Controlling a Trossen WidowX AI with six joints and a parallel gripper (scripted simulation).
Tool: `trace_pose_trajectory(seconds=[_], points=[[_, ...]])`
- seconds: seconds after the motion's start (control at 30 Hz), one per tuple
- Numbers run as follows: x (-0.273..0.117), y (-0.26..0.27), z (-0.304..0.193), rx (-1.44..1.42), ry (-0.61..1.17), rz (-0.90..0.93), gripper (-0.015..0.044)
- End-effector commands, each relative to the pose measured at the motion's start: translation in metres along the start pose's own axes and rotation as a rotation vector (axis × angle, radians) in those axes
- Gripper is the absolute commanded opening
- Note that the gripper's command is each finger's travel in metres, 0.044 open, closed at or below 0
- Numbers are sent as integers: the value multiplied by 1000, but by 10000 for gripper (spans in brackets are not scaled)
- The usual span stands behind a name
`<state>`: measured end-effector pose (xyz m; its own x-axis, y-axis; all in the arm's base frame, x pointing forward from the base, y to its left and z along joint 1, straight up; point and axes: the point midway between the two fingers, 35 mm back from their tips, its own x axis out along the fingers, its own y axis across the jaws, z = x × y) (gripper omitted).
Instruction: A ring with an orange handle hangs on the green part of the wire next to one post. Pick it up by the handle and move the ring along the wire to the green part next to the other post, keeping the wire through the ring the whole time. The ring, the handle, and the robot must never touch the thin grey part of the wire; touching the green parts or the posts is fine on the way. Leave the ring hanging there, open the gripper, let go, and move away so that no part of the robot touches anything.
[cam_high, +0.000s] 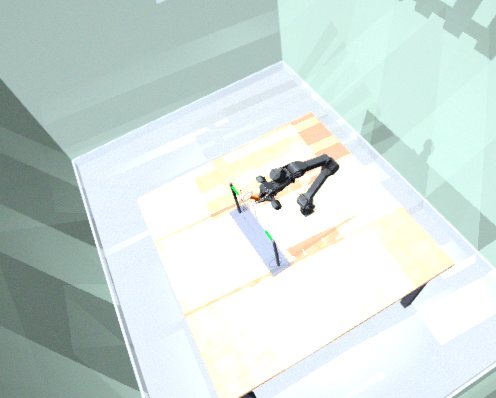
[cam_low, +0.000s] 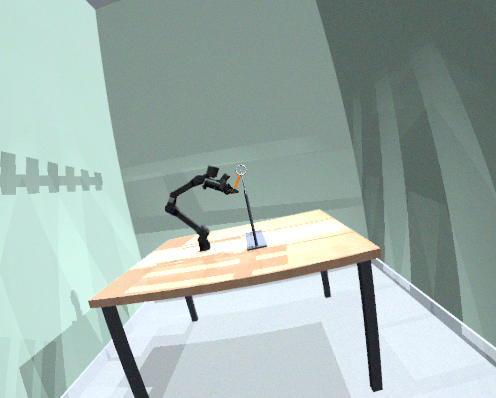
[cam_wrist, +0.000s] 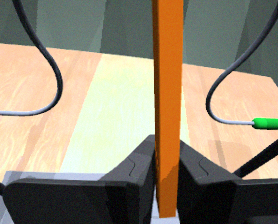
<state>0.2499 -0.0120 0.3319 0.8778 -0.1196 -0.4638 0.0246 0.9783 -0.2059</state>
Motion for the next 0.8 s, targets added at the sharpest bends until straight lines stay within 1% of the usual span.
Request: trace_pose_trajectory(seconds=[0.0,0.77], points=[[-2,-3,1,-50,-14,-32,-150],[-2,-17,4,-347,-50,-215,-150]])
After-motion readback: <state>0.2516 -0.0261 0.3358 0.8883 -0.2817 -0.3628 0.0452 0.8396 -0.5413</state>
